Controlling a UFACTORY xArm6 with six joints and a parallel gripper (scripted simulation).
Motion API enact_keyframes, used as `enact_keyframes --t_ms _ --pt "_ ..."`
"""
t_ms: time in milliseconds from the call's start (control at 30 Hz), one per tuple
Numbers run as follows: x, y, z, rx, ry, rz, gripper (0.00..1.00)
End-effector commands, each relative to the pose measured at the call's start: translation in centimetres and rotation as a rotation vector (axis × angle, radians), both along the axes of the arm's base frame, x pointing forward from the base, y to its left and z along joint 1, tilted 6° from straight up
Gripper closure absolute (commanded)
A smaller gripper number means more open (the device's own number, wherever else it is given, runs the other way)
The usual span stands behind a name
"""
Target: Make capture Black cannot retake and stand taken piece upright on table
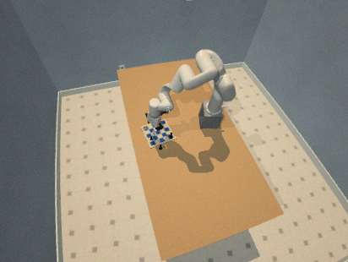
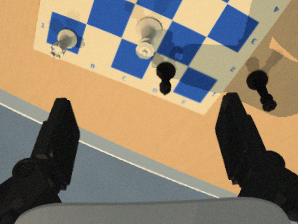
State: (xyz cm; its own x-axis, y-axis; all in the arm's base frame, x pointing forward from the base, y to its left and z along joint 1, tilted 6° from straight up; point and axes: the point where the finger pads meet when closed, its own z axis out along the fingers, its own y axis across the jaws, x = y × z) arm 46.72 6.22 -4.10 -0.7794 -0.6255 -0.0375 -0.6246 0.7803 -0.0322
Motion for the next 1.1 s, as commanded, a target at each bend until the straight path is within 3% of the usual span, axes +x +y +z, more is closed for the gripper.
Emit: enact_keyframes --t_ms 0,100,133,1067 --pt "0.28 -0.76 0.1 0.093 0.015 0.263 0.0" --pt "0.28 -0.8 0.1 0.096 0.016 0.278 0.0" --pt "0.28 -0.8 0.1 0.096 0.016 0.278 0.58" --pt "0.28 -0.8 0.1 0.096 0.016 0.278 0.58"
